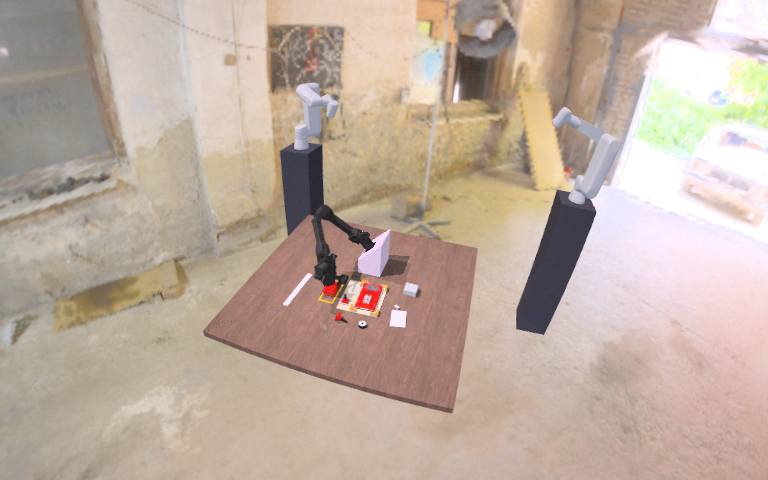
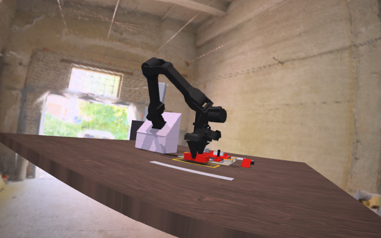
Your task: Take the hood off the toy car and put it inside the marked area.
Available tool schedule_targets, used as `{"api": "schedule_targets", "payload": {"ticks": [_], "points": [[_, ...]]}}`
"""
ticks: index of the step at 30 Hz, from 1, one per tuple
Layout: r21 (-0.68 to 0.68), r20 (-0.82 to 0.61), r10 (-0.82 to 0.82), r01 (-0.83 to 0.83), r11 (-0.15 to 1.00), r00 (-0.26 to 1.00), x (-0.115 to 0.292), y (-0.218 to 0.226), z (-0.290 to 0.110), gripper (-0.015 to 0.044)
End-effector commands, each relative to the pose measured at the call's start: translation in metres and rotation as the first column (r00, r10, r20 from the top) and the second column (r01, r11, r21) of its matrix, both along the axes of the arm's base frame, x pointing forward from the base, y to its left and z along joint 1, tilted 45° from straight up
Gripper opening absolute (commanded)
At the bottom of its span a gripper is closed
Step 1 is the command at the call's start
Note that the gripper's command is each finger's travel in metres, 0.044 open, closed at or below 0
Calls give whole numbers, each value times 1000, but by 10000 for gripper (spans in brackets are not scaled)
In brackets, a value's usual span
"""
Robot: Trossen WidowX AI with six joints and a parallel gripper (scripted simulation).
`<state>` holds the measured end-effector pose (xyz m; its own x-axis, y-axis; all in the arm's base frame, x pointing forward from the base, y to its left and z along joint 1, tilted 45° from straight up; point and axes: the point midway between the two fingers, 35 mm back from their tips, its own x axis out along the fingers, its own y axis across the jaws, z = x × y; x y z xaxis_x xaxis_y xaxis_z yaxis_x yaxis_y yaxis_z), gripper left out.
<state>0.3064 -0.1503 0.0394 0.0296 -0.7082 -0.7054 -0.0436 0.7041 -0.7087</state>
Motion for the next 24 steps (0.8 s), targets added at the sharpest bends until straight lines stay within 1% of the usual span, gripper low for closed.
{"api": "schedule_targets", "payload": {"ticks": [1, 18, 24], "points": [[4, -3, 4, -4, 1000, 1000, 0, -1, -2, 0], [3, -3, 4, -4, 1000, 1000, 0, -7, -8, 0], [-1, 0, 0, 0, 1000, 1000, 0, -6, -6, 157]]}}
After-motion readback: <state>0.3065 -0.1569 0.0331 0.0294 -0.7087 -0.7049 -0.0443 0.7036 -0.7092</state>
